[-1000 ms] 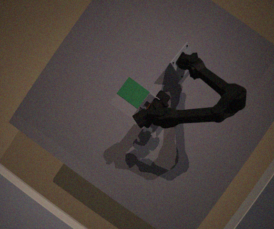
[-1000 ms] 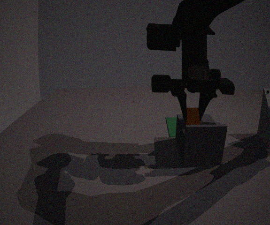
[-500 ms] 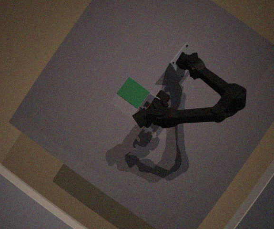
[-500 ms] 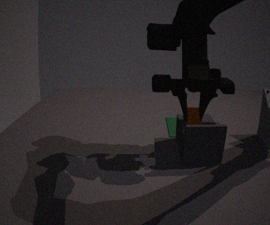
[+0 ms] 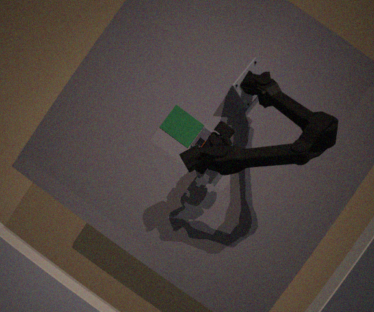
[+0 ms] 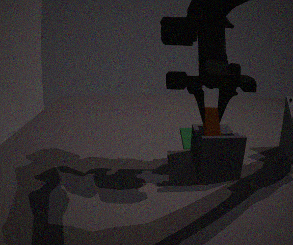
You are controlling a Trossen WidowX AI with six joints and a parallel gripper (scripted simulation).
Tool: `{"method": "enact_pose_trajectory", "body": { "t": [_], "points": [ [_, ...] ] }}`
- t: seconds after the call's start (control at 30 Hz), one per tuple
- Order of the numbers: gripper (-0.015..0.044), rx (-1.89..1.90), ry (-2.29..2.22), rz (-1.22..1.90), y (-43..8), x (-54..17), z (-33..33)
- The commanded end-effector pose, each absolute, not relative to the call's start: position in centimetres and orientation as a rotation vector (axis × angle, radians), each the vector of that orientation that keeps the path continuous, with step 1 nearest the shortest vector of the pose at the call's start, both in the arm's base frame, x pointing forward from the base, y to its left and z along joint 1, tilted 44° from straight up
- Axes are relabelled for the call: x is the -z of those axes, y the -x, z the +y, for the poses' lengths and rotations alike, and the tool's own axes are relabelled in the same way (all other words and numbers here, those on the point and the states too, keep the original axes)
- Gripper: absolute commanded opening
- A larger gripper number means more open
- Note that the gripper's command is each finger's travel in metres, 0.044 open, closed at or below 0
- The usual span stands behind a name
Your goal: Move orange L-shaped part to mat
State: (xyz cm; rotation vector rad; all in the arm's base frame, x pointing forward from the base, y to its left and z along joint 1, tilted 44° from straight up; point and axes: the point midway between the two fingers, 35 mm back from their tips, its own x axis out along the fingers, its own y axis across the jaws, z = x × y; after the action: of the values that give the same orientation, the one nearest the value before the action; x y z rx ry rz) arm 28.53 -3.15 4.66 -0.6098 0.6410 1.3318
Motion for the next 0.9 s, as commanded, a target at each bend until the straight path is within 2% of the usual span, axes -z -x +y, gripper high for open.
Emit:
{"method": "enact_pose_trajectory", "body": {
  "t": [0.0,0.87],
  "points": [
    [0.0000,-1.327,0.620,0.637,-28.7,-5.3,-3.7],
    [0.0000,-1.327,0.619,0.639,-28.1,-8.3,-6.5]
  ]
}}
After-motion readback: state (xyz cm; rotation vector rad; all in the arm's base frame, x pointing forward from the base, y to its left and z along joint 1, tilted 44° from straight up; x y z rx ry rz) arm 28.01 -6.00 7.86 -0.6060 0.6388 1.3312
